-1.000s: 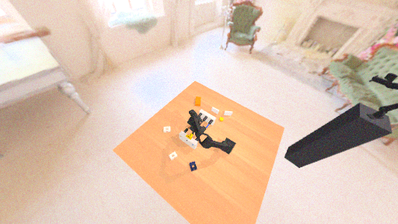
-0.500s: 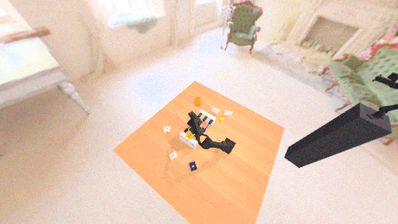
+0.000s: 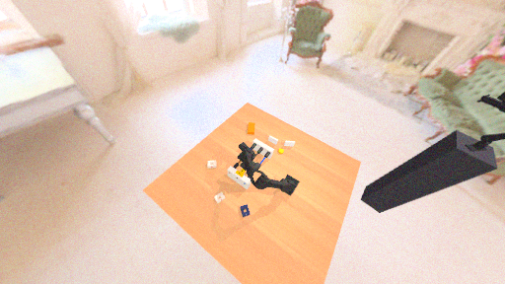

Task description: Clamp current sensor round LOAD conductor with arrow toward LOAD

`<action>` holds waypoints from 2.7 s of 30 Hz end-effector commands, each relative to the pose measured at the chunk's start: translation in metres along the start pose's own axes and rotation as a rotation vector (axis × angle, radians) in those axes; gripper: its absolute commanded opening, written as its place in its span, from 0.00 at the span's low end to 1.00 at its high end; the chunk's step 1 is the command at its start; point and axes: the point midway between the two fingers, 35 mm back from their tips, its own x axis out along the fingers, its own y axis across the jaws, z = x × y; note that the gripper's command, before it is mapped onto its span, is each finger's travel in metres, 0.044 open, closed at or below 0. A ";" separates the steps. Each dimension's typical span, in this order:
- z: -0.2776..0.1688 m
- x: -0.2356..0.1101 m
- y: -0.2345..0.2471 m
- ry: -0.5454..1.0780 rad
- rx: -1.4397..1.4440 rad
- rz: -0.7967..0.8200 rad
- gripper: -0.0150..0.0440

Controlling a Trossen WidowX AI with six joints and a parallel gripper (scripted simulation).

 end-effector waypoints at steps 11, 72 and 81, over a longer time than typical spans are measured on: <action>0.000 0.000 0.000 0.000 -0.001 0.000 0.73; 0.002 -0.004 0.001 -0.008 0.001 0.026 0.46; 0.002 -0.004 0.001 -0.008 0.001 0.026 0.36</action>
